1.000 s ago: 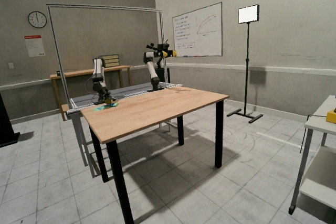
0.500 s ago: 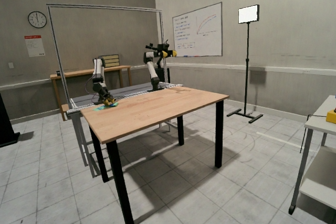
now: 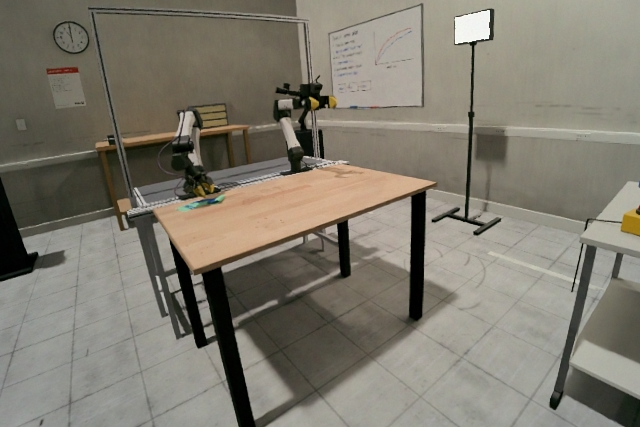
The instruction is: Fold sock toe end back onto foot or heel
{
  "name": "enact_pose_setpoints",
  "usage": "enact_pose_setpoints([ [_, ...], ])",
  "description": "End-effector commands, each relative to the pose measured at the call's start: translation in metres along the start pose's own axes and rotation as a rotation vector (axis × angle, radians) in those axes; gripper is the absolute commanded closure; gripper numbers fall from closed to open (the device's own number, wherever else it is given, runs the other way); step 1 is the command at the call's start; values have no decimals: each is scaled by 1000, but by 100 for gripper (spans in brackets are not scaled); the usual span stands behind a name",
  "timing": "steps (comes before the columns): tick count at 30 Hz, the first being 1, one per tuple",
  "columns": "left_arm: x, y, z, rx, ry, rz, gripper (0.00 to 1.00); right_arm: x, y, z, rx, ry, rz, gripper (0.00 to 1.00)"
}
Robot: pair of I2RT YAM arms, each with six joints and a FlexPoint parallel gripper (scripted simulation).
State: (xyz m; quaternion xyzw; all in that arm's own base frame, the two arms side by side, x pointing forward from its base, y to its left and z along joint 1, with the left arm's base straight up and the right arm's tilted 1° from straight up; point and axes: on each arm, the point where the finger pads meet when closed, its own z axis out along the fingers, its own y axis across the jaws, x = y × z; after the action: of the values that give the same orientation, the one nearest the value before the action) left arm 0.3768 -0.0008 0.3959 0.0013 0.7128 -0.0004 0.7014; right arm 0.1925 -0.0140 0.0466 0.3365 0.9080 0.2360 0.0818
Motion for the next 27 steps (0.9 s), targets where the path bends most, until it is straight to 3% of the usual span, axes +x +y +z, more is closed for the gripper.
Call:
enact_pose_setpoints([
  [1, -6, 1, -2, -2, -16, -1, 0, 4, 4, -17, -11, 12, -24, 61],
  [8, -6, 1, -2, -2, -16, -1, 0, 3, 4, -36, -12, 9, -24, 61],
  [12, -6, 1, -2, -2, -16, -1, 0, 10, -2, -25, -5, 21, -5, 61],
  [27, -6, 1, -2, -2, -16, -1, 0, 3, 1, -27, -3, 12, -11, 61],
])
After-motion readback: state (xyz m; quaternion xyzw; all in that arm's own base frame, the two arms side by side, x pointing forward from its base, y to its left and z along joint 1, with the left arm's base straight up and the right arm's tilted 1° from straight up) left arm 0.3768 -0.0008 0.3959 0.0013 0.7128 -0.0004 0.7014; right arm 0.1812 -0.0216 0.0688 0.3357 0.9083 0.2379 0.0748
